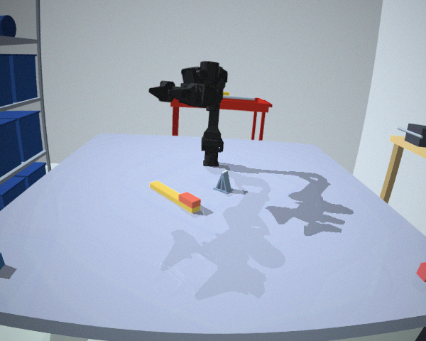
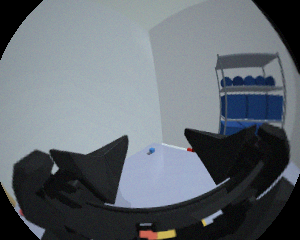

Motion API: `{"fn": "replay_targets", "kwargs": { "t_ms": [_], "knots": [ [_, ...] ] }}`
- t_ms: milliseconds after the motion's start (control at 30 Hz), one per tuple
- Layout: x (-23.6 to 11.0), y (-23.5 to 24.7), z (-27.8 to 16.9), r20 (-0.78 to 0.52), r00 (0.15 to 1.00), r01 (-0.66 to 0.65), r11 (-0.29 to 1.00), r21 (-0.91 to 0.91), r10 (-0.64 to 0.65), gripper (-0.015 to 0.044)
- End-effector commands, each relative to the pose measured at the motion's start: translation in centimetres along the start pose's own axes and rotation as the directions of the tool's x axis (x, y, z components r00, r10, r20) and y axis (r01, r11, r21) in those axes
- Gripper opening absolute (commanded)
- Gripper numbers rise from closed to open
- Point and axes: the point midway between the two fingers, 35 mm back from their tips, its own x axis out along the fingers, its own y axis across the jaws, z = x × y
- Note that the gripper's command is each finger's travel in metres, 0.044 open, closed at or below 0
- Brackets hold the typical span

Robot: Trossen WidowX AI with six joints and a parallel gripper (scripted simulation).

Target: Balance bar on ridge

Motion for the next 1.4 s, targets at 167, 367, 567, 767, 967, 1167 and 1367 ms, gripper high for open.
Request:
{"fn": "replay_targets", "kwargs": {
  "t_ms": [167, 367, 567, 767, 967, 1167, 1367],
  "knots": [
    [1.0, 0.6, -1.7, -0.087, 0.996, -0.022, 0.997, 0.068, 0.028, 0.0315],
    [2.0, 1.2, -4.1, -0.210, 0.976, -0.021, 0.986, 0.165, 0.056, 0.0315],
    [2.7, 1.5, -6.6, -0.336, 0.939, 0.020, 0.964, 0.264, 0.073, 0.0315],
    [2.9, 1.5, -9.0, -0.461, 0.884, 0.100, 0.930, 0.353, 0.080, 0.0315],
    [2.7, 1.3, -11.4, -0.582, 0.809, 0.216, 0.882, 0.419, 0.079, 0.0315],
    [2.2, 0.9, -13.5, -0.694, 0.717, 0.360, 0.816, 0.453, 0.069, 0.0315],
    [1.3, 0.3, -15.5, -0.793, 0.607, 0.519, 0.728, 0.448, 0.055, 0.0315]
  ]
}}
